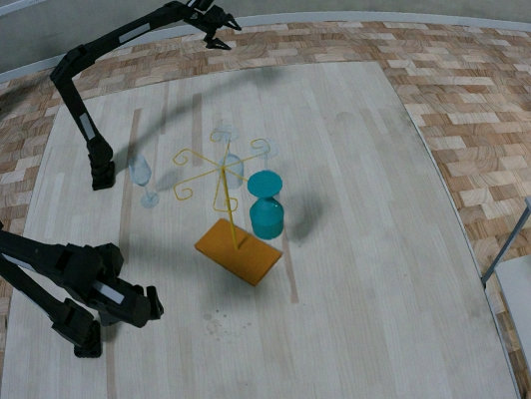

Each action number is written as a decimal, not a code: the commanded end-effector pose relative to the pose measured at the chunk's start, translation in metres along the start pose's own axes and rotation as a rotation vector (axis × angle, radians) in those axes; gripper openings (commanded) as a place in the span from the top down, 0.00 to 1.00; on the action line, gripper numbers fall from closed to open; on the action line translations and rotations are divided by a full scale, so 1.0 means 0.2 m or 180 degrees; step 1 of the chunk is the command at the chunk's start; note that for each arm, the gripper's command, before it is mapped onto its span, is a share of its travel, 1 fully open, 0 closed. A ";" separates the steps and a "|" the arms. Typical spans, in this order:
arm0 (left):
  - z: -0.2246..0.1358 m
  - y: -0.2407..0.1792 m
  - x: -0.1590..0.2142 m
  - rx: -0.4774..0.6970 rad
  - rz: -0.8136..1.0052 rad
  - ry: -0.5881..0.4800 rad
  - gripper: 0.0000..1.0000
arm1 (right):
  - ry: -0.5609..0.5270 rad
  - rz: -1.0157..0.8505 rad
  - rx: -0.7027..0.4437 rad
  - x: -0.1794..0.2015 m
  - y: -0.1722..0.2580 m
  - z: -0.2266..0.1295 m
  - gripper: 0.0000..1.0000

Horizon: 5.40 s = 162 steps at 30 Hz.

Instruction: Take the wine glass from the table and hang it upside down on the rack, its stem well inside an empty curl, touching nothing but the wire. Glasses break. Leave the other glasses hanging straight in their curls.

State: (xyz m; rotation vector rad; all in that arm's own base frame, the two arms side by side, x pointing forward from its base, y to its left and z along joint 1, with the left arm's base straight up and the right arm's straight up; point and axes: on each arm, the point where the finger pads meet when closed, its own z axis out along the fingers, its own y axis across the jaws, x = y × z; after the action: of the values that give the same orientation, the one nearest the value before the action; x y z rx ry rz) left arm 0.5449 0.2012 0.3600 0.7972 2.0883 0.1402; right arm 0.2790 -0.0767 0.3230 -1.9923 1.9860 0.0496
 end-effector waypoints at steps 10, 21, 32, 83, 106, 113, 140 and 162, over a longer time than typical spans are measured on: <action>-0.03 0.02 -0.03 -0.0041 0.0029 -0.0029 0.00 | 0.0020 -0.0013 0.0052 -0.01 -0.01 -0.03 0.00; -0.03 -0.07 -0.03 0.0028 -0.0204 0.0008 0.09 | 0.0011 0.0174 0.0070 -0.04 0.01 0.00 0.00; -0.14 -0.50 0.04 0.0051 -0.1728 0.0744 0.09 | -0.0040 0.1204 0.0313 -0.31 0.12 0.07 0.00; -0.55 -2.08 0.30 -0.0037 -0.6693 0.3490 0.09 | -0.0237 0.3359 0.0899 -1.08 0.36 0.20 0.00; -0.62 -2.37 0.31 0.0245 -0.7368 0.3923 0.09 | -0.0306 0.4755 0.1249 -1.53 0.55 0.29 0.00; -0.60 -2.39 0.33 0.0194 -0.7397 0.3982 0.09 | -0.0284 0.4879 0.1353 -1.65 0.59 0.32 0.00; -0.50 -2.52 0.37 0.0176 -0.7396 0.3993 0.09 | -0.0241 0.4789 0.1362 -1.64 0.59 0.34 0.00; -0.40 -2.65 0.41 0.0139 -0.7396 0.4039 0.09 | -0.0055 0.3728 0.1081 -1.56 0.66 0.43 0.00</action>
State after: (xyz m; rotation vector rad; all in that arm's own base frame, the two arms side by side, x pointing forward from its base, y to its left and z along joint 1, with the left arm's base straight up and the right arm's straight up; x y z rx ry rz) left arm 0.1862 -0.1468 0.1608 -2.4317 2.5638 -0.8274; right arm 0.1574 0.2512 0.2917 -0.2816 2.6403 -0.0244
